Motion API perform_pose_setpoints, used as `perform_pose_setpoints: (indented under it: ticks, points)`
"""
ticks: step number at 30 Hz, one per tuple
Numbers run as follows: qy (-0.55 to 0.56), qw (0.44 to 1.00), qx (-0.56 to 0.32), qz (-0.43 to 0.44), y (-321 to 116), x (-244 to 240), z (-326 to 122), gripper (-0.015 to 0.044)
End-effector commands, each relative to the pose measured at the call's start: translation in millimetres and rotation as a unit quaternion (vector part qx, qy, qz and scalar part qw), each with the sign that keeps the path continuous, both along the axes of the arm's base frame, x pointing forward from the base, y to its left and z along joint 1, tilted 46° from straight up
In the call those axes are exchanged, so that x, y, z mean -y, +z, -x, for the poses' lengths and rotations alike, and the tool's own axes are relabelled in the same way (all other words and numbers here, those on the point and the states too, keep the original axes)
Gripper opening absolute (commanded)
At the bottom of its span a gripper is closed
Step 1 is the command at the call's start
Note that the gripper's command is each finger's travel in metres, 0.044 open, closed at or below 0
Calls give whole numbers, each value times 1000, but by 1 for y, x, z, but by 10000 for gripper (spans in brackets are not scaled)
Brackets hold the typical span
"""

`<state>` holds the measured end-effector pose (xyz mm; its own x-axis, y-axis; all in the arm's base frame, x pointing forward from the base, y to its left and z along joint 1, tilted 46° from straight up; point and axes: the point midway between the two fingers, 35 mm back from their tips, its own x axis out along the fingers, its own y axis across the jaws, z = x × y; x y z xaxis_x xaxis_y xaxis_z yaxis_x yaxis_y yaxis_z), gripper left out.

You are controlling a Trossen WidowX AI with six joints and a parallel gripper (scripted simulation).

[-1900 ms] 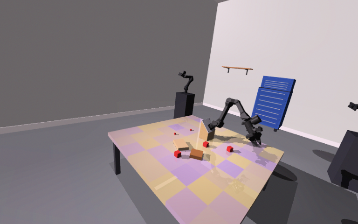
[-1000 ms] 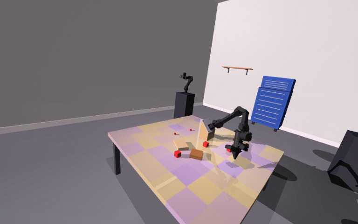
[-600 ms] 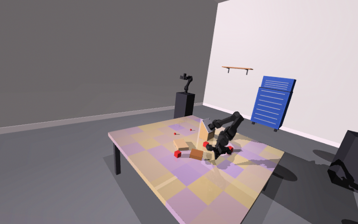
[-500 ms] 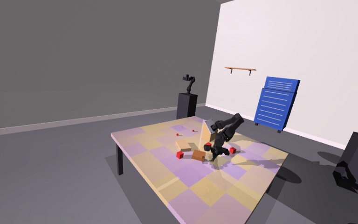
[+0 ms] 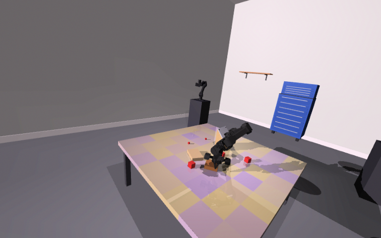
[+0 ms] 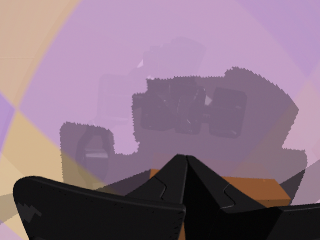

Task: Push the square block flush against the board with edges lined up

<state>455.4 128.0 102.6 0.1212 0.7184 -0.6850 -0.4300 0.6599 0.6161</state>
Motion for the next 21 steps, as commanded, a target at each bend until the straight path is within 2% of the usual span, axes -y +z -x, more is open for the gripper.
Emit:
perform_pose_setpoints:
  ticks: [1, 21]
  points:
    - [10, 1000, -16, -3, -23, -25, 4, 0]
    - [10, 1000, -17, -2, -28, -21, 16, 0]
